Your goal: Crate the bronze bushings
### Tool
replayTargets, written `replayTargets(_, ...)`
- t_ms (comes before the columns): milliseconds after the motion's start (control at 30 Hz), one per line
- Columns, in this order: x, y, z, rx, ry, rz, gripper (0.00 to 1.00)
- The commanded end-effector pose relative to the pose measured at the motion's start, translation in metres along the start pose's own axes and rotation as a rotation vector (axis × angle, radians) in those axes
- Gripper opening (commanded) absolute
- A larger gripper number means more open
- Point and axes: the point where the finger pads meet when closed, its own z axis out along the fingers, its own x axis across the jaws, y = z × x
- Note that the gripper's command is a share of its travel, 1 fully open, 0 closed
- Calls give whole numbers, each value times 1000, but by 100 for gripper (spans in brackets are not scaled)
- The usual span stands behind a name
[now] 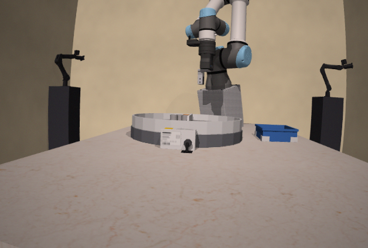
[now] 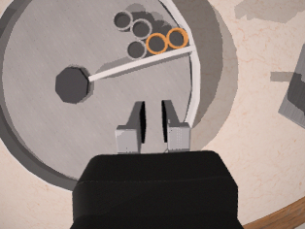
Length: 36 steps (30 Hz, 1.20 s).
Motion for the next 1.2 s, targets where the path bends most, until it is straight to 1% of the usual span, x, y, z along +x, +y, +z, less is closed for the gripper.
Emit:
replayTargets(0,1,-6,7,3,-3,74,40)
replayTargets(267,1,-6,7,3,-3,74,40)
replayTargets(433,8,-25,26,2,-2,312,40)
replayTargets(833,8,-25,26,2,-2,312,40)
replayTargets(1000,15,-44,45,1,-2,550,40)
replayTargets(1167,15,-44,45,1,-2,550,40)
